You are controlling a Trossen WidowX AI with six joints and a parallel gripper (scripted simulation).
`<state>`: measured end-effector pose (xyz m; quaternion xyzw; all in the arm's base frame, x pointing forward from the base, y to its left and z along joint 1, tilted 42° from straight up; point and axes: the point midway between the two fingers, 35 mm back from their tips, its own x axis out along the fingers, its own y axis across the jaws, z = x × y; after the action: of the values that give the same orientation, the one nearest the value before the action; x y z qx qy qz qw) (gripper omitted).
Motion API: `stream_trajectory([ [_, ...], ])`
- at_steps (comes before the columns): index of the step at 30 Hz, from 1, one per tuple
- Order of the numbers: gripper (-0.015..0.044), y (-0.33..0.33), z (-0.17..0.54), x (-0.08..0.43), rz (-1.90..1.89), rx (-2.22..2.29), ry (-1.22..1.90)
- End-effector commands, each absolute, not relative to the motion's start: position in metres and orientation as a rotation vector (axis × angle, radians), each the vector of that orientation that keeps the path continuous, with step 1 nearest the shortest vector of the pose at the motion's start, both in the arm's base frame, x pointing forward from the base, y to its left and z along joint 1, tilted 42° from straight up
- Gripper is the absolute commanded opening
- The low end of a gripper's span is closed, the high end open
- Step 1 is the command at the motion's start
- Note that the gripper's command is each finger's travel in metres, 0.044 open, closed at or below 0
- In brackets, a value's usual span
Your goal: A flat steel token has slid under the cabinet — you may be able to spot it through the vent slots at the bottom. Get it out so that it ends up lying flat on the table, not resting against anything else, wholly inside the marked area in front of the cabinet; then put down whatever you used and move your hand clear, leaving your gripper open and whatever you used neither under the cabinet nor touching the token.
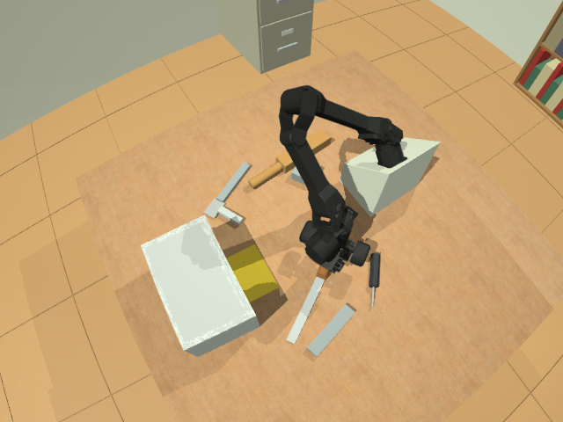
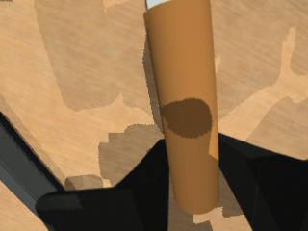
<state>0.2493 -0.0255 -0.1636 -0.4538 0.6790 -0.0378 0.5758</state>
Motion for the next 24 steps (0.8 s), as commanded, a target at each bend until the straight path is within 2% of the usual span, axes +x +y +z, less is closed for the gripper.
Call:
stream_trajectory([
  [1, 0.0000, -0.020, -0.167, 0.248, -0.086, -1.062, 1.587],
  [24, 0.0000, 0.000, -0.186, 0.240, -0.084, -1.060, 1.586],
])
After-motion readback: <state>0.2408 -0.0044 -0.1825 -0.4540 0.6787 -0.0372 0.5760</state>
